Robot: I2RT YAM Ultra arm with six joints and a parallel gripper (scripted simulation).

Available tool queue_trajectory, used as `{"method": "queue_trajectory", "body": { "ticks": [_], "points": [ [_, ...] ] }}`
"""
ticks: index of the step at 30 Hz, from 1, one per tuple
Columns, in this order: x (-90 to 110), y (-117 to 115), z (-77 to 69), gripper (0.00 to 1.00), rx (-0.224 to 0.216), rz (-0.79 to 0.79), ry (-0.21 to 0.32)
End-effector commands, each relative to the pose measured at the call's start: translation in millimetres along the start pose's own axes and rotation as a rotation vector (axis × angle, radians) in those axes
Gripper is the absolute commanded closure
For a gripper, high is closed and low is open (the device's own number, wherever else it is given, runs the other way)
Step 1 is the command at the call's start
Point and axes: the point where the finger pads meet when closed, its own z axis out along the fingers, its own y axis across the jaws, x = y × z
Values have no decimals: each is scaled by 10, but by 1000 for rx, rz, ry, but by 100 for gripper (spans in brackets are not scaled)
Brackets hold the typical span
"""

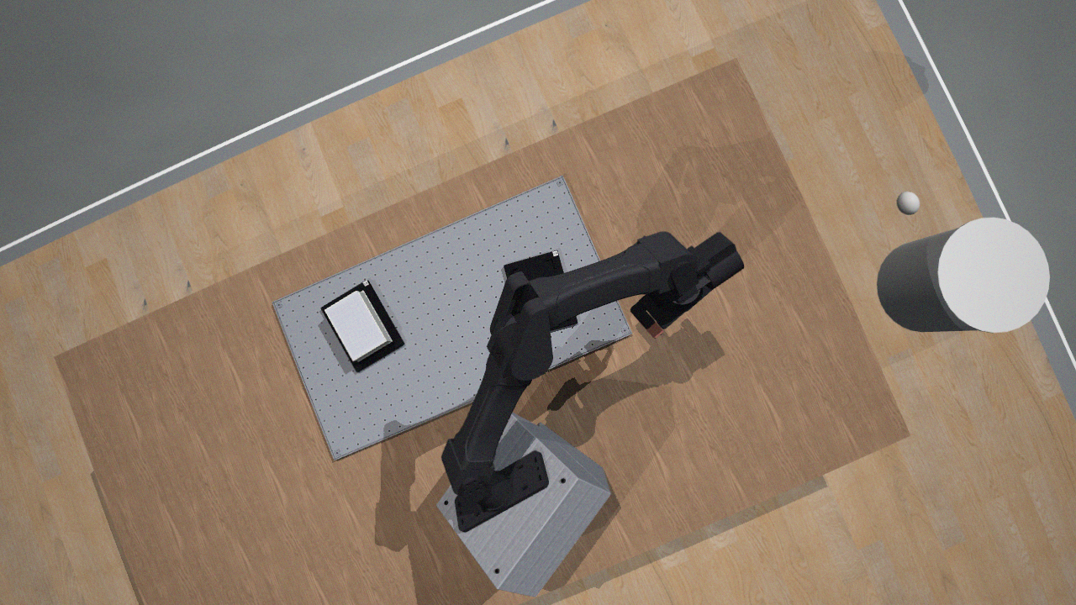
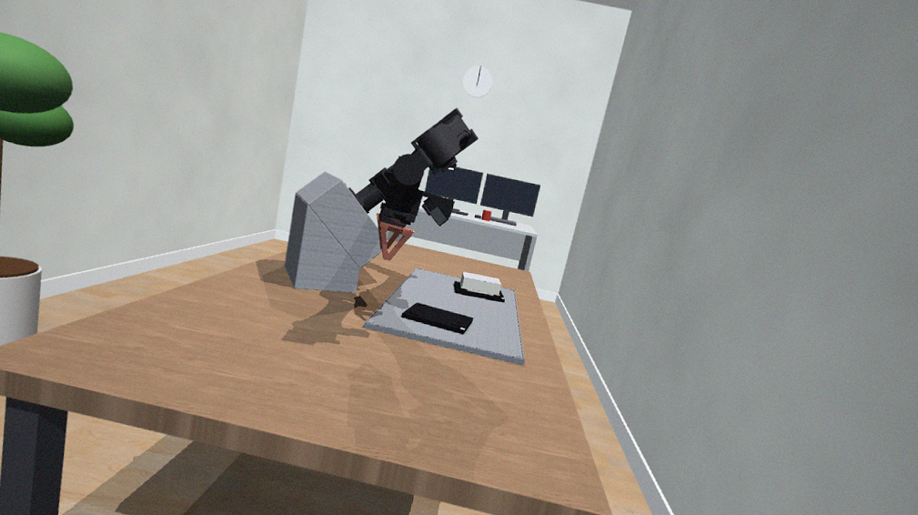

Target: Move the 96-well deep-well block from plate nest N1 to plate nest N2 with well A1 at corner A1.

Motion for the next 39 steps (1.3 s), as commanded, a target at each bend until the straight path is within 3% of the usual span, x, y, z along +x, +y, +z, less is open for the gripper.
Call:
{"method": "queue_trajectory", "body": {
  "ticks": [1, 17, 18, 24, 25, 29, 30, 36, 37, 39],
  "points": [
    [3, -21, -55, 0, 13, -1, 0],
    [3, -21, -55, 0, 13, -1, 0],
    [-50, -17, -48, 0, 17, 1, 33],
    [-304, 6, -27, 0, 17, 1, 34],
    [-352, 18, -15, 0, 12, 4, 66],
    [-542, 61, 34, 0, 12, 4, 66],
    [-588, 75, 47, 0, 12, 6, 95],
    [-775, 131, 96, 0, 11, 6, 95],
    [-821, 147, 108, 0, 14, 7, 121],
    [-912, 181, 133, 0, 14, 7, 121]
  ]
}}
